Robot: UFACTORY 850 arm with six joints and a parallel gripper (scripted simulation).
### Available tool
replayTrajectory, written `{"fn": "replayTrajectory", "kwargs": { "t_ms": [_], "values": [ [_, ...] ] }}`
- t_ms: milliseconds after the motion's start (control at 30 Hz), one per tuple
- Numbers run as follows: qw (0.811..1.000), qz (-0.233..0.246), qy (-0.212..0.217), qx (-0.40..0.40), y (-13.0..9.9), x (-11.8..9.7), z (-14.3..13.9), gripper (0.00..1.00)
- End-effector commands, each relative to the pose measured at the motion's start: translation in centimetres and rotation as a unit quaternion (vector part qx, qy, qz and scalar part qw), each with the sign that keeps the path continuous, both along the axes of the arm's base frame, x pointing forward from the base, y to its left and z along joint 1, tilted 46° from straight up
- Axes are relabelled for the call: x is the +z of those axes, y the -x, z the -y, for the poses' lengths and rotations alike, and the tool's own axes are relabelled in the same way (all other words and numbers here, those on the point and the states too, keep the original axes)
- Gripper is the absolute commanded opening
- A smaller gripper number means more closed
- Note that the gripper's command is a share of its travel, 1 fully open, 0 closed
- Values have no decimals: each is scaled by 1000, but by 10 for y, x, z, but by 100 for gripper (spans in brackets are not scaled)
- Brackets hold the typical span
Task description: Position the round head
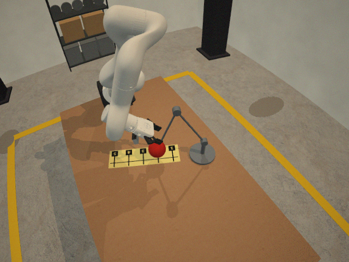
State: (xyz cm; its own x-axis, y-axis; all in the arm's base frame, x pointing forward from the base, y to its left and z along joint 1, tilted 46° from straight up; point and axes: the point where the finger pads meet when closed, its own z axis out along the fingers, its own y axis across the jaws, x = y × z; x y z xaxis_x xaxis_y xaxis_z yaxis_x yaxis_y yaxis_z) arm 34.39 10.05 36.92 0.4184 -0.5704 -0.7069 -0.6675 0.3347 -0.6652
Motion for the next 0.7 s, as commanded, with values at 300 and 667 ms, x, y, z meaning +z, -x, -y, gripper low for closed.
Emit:
{"fn": "replayTrajectory", "kwargs": {
  "t_ms": [300,667],
  "values": [
    [1000,0,0,1,32,13,39,100],
    [1000,0,0,-1,54,21,66,100]
  ]
}}
